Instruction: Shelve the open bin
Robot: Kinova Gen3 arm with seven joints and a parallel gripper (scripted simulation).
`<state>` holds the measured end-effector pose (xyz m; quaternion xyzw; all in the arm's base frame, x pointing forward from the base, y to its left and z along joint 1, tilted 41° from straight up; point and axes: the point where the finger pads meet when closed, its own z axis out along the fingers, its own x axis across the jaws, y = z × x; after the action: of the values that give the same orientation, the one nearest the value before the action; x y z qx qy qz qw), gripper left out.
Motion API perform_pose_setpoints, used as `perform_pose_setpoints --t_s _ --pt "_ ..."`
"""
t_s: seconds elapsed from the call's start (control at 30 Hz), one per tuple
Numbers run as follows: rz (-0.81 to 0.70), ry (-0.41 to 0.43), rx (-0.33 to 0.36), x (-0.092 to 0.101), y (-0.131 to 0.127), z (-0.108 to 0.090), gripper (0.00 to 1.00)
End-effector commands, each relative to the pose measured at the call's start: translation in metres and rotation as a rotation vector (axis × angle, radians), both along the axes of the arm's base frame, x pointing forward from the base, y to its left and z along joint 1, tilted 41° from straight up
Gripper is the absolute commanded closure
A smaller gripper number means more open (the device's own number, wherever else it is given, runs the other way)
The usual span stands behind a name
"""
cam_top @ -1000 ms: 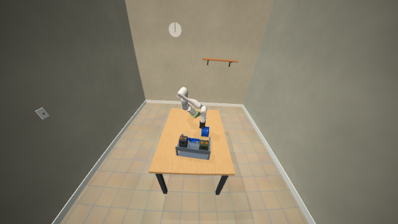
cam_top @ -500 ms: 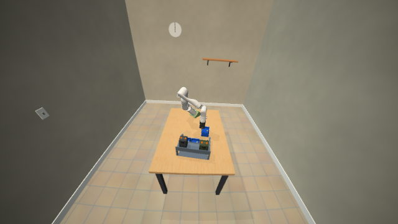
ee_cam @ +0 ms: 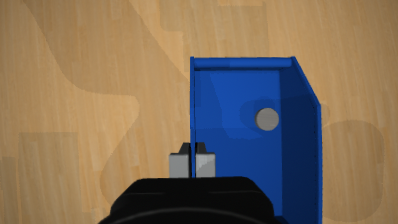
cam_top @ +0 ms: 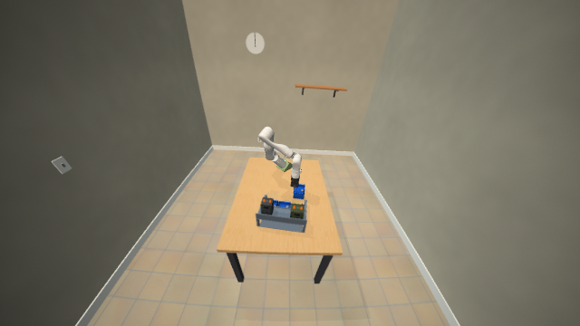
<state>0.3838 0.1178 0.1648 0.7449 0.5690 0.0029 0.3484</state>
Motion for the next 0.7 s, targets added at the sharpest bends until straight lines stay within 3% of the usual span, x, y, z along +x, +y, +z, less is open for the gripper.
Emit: perform_pose_setpoints --t_s 0.0,0.37,0.67 --pt "0.002 -0.001 0.001 0.0 0.001 0.0 1.0" --pt "0.002 -0.001 0.001 0.001 0.001 0.001 1.0" --pt "0.002 -0.001 0.001 0.015 -0.001 0.01 1.0"
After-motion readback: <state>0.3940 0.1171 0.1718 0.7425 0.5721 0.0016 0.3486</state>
